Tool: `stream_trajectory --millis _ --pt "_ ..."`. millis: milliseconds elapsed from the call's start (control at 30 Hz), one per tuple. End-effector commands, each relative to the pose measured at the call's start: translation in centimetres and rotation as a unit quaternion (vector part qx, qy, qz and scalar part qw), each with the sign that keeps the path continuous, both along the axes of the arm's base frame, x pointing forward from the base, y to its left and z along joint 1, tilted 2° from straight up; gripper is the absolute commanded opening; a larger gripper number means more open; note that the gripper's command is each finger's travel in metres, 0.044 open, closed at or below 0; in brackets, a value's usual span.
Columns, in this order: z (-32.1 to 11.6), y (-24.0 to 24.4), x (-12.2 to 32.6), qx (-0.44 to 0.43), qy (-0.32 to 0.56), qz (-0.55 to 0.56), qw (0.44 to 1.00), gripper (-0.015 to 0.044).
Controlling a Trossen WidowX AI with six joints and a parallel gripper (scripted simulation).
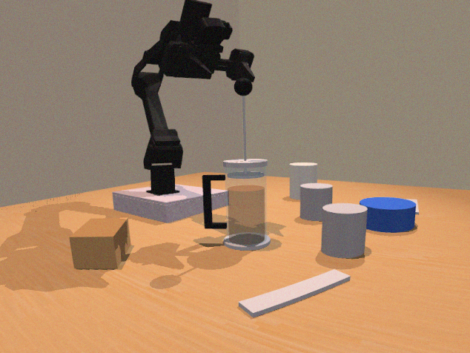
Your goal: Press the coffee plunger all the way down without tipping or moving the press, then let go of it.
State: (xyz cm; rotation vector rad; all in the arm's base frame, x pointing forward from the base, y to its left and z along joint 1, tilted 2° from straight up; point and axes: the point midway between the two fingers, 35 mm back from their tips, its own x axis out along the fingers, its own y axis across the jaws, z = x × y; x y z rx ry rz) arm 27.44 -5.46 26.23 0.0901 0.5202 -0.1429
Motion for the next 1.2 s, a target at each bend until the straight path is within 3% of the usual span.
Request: stream_trajectory --millis 0,933,1167 --pt "0.2 0.0 0.0 -0.006 -0.007 0.000 1.000 0.0440" --pt "-1.8 -0.5 3.4 -0.006 -0.008 0.001 1.000 0.0440" --pt "-1.8 -0.5 3.4 -0.006 -0.008 0.001 1.000 0.0256"
